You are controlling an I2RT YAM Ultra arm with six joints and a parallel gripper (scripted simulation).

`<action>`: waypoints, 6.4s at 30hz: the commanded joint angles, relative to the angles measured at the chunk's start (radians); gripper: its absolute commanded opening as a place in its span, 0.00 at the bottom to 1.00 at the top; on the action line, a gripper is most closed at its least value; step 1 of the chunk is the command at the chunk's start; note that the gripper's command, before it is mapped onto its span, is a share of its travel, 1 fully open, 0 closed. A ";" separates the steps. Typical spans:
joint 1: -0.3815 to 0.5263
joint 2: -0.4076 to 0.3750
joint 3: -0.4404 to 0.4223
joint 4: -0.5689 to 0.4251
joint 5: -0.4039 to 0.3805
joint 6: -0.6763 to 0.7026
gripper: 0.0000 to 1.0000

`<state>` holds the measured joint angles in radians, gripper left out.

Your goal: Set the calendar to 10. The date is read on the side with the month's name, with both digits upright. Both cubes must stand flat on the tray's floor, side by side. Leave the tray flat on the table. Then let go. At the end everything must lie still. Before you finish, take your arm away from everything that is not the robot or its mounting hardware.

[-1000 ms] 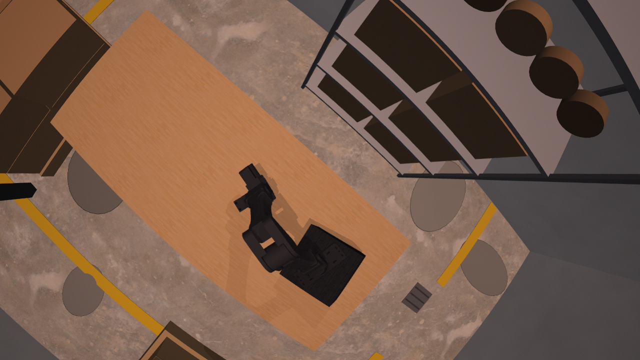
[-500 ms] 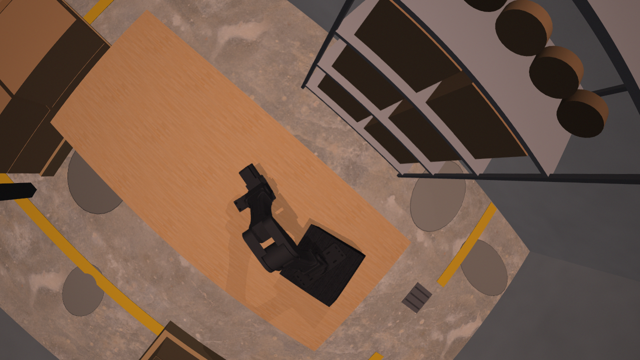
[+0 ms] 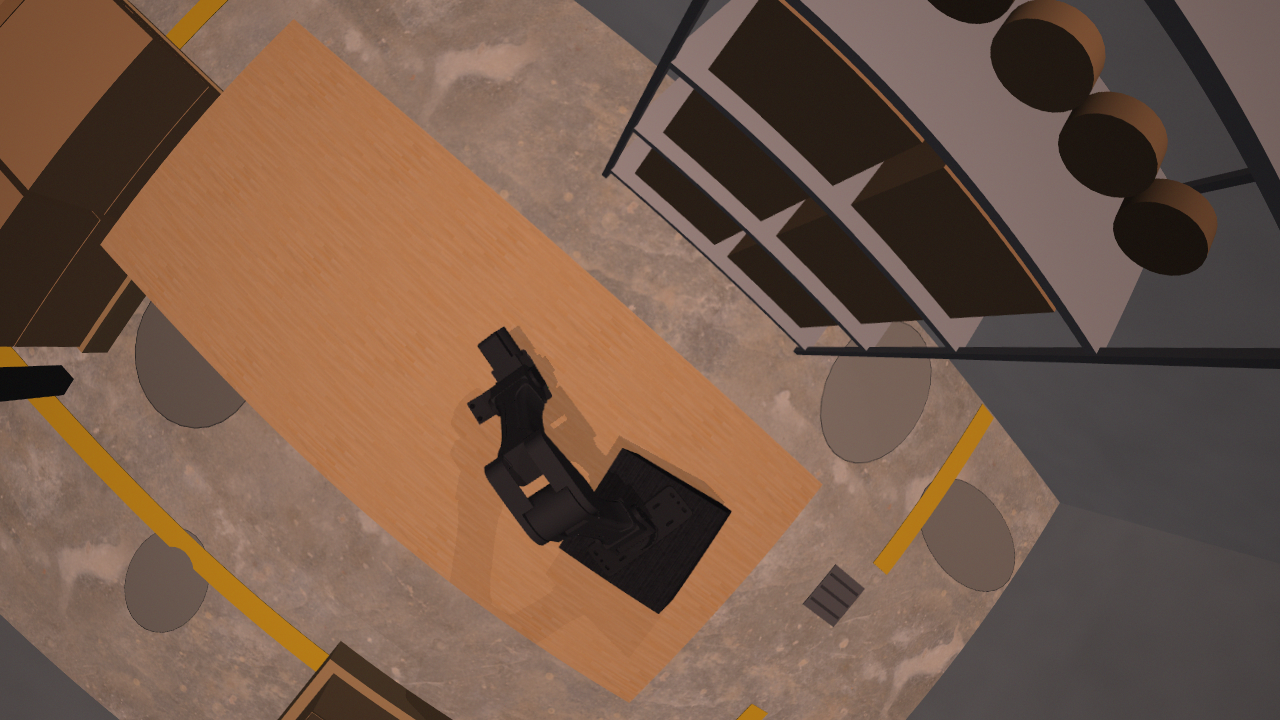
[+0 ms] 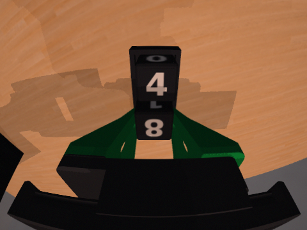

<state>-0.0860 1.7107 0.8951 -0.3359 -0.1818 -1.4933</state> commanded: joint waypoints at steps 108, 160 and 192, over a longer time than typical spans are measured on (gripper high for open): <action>0.006 0.029 0.005 0.037 0.002 0.006 0.26; -0.017 -0.091 0.019 -0.100 -0.007 -0.015 0.45; -0.055 -0.243 0.078 -0.318 -0.022 -0.050 1.00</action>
<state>-0.1394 1.4754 0.9676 -0.6418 -0.1917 -1.5429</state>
